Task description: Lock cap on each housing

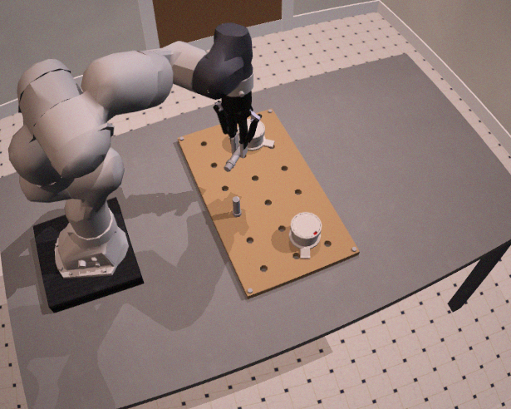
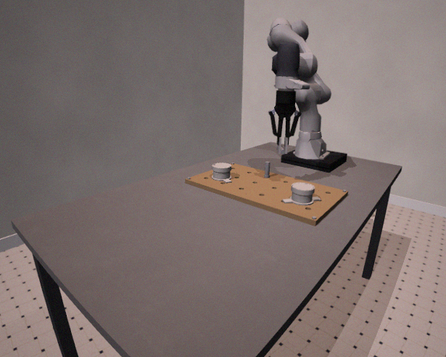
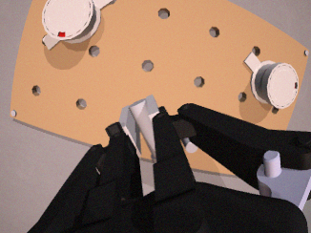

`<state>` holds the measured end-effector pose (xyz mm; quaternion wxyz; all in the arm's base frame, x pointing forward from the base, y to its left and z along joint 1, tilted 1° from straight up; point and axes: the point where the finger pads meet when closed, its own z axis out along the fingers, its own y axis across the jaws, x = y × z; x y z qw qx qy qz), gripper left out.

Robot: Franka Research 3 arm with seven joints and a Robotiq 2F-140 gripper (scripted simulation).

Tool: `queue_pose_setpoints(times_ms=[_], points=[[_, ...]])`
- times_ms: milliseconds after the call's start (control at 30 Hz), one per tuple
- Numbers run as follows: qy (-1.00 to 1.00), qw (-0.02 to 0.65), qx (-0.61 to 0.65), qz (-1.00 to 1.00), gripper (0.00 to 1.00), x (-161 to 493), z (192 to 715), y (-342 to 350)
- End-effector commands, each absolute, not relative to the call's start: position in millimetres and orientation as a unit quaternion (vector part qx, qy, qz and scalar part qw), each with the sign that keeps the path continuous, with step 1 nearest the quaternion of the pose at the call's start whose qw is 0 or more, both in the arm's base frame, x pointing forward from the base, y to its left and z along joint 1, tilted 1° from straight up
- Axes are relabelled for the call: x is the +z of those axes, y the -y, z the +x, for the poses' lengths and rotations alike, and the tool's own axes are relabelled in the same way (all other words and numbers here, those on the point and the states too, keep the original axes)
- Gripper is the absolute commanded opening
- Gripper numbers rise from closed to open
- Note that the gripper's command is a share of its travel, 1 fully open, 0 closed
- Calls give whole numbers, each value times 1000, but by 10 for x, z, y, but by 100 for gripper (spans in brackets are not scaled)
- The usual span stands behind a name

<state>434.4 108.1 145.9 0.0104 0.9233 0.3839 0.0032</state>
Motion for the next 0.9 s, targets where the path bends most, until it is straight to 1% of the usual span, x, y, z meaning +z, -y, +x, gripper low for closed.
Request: queue_pose_setpoints(times_ms=[0, 867], points=[[-378, 10, -1, 926, 10, 1510, 4323, -1061], [-378, 10, -1, 926, 10, 1608, 4322, -1063]])
